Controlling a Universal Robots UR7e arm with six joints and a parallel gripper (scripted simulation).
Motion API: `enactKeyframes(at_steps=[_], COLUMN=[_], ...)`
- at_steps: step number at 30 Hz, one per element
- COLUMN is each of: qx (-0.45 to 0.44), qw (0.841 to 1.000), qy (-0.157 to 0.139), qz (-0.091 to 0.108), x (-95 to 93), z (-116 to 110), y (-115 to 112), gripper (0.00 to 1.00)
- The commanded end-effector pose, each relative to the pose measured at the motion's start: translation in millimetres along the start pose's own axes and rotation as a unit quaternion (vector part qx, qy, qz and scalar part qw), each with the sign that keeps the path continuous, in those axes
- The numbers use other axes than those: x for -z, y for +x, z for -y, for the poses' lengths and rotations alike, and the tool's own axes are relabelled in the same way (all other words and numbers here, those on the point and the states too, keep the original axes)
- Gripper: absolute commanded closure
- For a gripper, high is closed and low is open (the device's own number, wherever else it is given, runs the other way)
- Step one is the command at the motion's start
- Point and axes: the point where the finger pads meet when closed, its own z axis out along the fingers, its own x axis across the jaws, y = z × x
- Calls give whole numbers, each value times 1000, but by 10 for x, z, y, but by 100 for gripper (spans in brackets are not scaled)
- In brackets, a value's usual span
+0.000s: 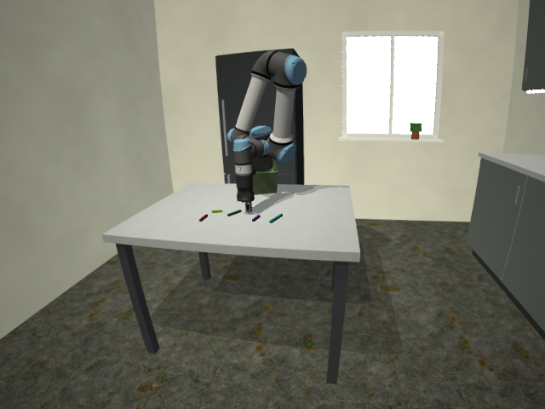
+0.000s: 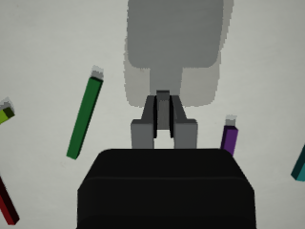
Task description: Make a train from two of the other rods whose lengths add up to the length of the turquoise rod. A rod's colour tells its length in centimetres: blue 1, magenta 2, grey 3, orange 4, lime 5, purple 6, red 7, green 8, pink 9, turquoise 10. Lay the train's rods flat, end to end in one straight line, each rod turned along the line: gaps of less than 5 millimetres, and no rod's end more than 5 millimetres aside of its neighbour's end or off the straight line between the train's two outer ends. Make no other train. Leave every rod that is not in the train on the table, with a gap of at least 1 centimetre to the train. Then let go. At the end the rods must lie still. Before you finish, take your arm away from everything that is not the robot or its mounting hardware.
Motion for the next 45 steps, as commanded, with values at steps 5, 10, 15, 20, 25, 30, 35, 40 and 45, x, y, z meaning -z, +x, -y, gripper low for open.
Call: enactKeyframes(at_steps=[5,10,15,20,25,30,35,40,45], qx=[0,0,0,0,0,0,0,0,0], qw=[1000,1000,1000,1000,1000,1000,1000,1000,1000], qy=[0,0,0,0,0,0,0,0,0], qz=[0,0,0,0,0,0,0,0,0], x=[2,2,2,2,0,-24,-49,-94,-118], z=[-3,-3,-3,-3,-3,-3,-3,-3,-3], y=[0,0,0,0,0,0,0,0,0], gripper=[76,76,76,76,76,76,76,76,76])
